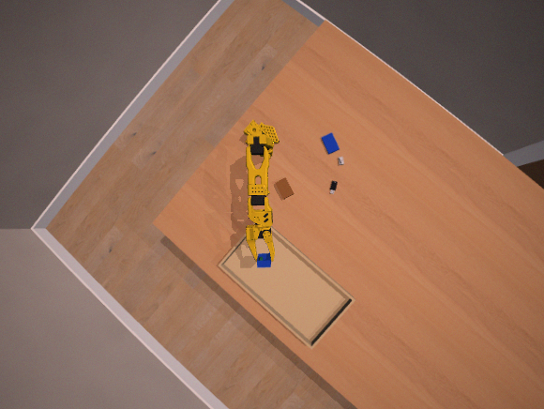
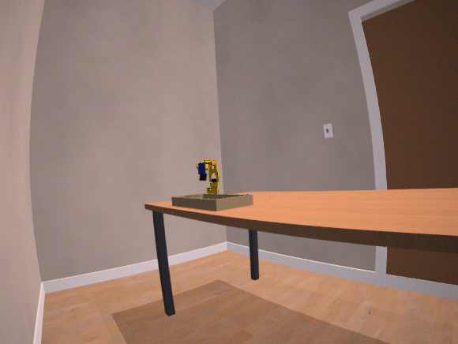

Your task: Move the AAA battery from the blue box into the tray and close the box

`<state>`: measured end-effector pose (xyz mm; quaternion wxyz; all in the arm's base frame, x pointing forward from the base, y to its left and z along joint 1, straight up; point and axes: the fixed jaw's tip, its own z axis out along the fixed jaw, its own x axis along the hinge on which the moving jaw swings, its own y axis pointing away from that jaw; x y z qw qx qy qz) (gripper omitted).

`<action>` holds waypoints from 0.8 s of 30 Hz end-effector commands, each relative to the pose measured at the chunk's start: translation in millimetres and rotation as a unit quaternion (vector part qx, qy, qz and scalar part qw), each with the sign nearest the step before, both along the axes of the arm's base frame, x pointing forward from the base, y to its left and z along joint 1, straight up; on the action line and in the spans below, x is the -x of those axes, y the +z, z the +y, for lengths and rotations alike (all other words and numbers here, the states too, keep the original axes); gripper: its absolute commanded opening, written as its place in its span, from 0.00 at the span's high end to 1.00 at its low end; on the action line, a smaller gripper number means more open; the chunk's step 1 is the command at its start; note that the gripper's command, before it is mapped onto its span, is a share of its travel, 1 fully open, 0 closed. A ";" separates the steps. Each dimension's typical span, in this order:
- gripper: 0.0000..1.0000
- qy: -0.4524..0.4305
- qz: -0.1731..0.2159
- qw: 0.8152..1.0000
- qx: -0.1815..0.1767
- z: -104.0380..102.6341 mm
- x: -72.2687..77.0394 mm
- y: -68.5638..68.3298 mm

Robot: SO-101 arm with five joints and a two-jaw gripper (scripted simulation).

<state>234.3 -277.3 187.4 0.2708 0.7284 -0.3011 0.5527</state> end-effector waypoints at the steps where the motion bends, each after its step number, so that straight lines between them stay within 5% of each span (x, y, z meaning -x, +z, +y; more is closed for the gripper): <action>1: 0.80 -0.004 -0.020 0.999 0.029 -2.7 2.3 18.8; 24: 0.80 -0.003 -0.021 0.999 0.028 -3.7 0.7 13.1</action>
